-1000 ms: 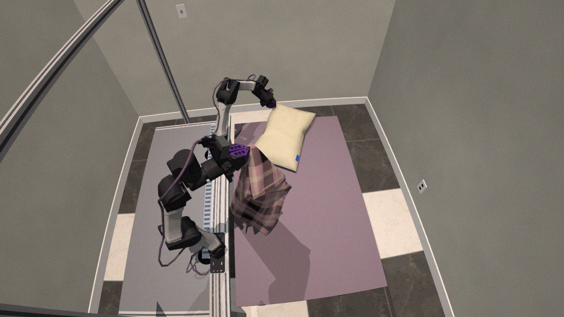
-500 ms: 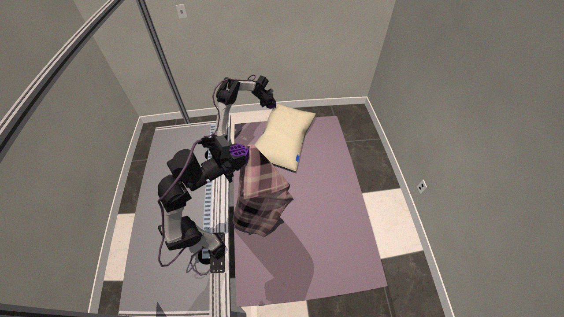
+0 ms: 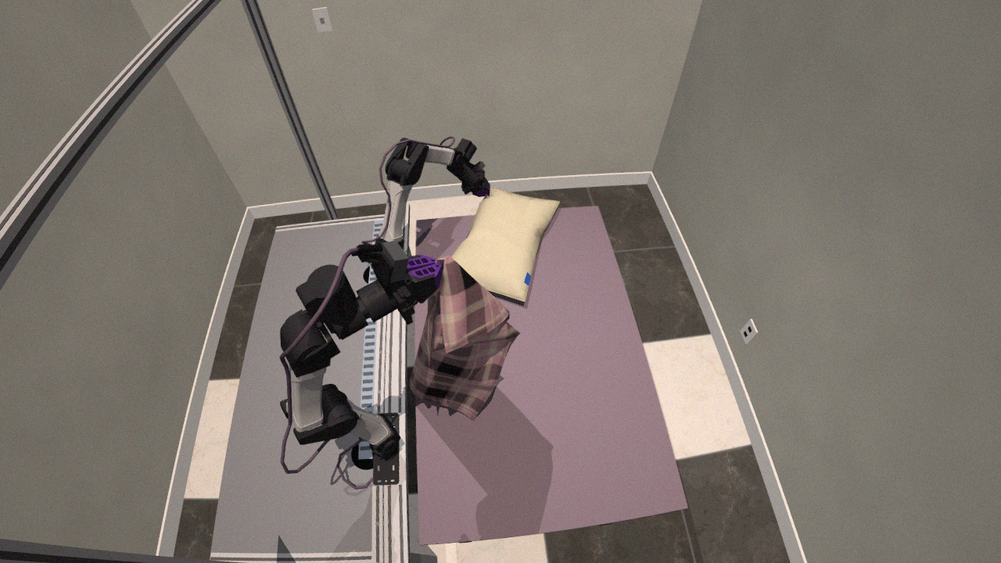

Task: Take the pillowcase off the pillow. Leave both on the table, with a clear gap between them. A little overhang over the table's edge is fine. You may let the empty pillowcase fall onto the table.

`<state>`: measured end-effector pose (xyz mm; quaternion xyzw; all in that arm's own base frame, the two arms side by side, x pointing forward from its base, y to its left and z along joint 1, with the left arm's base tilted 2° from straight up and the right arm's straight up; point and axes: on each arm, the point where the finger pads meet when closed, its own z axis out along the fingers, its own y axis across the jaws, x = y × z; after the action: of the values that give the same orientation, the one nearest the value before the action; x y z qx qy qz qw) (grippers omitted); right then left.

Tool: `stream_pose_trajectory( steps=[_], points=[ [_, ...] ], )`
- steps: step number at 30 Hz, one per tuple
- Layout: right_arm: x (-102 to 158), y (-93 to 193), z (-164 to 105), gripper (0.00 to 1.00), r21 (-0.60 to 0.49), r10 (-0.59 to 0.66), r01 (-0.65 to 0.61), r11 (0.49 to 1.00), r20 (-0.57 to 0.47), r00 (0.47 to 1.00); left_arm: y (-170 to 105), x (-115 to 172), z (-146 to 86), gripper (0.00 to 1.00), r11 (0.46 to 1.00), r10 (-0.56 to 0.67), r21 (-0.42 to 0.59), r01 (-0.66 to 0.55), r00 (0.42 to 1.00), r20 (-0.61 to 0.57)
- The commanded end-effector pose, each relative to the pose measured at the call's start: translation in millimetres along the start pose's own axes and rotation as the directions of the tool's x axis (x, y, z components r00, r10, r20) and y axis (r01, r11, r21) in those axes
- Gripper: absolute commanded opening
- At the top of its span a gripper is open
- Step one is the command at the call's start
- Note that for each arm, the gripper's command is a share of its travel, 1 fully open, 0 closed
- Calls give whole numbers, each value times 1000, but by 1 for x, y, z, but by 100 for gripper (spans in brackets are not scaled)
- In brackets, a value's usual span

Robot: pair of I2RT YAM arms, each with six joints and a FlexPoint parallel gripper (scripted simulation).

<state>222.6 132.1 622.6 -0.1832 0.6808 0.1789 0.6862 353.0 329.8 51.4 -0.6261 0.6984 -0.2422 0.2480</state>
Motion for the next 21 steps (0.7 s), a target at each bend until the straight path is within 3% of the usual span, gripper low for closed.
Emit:
stream_pose_trajectory(
  steps=[1,8,9,21],
  points=[
    [-7,-1,-3,0,5,11,-11,1000,29,1000,12,6,16,0,1000,-1,-6,1,1000,-21],
    [-7,-1,-3,0,5,11,-11,1000,29,1000,14,5,18,0,1000,-1,-7,1,1000,-20],
    [-7,-1,-3,0,4,7,-7,1000,28,1000,3,1,9,3,1000,12,6,-12,1000,0],
    [-7,-1,-3,0,5,11,-11,1000,29,1000,13,5,16,5,1000,-1,-7,1,1000,-18]
  ],
)
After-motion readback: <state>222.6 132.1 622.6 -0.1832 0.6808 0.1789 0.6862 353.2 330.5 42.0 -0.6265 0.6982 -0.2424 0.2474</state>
